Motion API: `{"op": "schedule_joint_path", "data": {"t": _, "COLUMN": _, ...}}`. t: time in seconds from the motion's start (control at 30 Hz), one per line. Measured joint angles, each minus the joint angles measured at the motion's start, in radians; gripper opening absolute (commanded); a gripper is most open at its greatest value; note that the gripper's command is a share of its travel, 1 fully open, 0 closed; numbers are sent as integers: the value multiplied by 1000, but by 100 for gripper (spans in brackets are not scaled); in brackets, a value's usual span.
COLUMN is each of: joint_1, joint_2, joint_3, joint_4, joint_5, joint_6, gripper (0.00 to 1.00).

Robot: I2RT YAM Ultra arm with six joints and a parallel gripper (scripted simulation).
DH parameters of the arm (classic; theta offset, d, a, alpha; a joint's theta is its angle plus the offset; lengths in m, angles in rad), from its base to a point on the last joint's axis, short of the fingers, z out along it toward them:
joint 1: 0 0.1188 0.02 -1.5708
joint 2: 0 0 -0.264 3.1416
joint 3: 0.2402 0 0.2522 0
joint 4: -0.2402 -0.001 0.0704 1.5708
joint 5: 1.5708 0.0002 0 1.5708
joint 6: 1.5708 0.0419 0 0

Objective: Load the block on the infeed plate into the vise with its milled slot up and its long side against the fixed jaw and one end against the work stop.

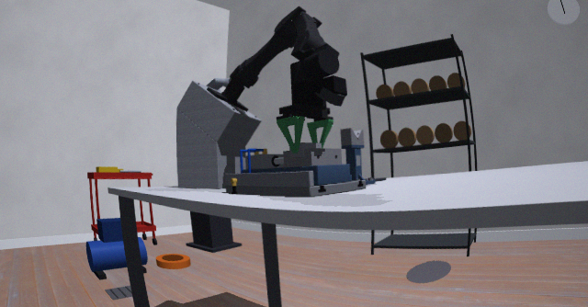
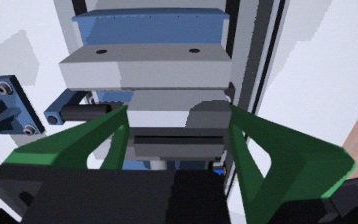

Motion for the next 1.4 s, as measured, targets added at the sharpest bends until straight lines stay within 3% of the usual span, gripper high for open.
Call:
{"op": "schedule_joint_path", "data": {"t": 0.43, "joint_1": 0, "joint_2": -5, "joint_3": 0, "joint_4": -25, "joint_5": -3, "joint_6": -9, "gripper": 74}}
{"op": "schedule_joint_path", "data": {"t": 1.4, "joint_1": -64, "joint_2": -148, "joint_3": -10, "joint_4": -168, "joint_5": -31, "joint_6": -71, "gripper": 74}}
